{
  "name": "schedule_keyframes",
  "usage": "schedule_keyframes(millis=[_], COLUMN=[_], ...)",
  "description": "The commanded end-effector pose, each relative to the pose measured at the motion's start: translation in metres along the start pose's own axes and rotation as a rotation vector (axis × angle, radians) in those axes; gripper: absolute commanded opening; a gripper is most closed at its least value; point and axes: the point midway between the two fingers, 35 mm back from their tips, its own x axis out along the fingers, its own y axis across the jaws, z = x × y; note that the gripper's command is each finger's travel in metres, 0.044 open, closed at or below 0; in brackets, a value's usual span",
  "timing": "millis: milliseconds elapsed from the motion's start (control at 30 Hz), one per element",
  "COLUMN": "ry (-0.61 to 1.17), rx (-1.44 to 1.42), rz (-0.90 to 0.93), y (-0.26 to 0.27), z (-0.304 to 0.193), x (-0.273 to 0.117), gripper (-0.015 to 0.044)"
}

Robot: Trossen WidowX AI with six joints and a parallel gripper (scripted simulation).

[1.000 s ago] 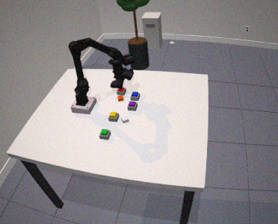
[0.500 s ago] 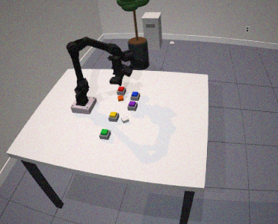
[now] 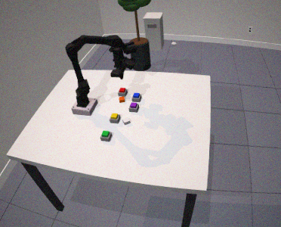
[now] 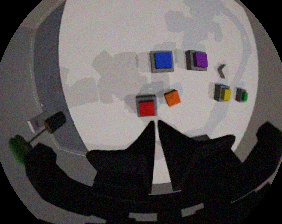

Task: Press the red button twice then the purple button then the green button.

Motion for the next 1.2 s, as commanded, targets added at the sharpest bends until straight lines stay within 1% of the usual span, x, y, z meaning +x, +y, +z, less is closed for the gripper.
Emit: schedule_keyframes(millis=[0,167,300,467,633,1167], ry=[-0.003,-0.012,-0.010,-0.009,-0.009,-0.009], rx=[0.011,0.015,0.006,0.005,0.005,0.005], rz=[-0.002,-0.005,-0.012,-0.013,-0.012,-0.012], y=[-0.026,-0.081,-0.124,-0.126,-0.127,-0.127], z=[0.031,0.073,0.092,0.093,0.093,0.094], x=[-0.002,-0.004,-0.003,-0.001,0.056,0.075], gripper=[0.0020,0.0020,0.0020,0.0020,0.0020,0.0020])
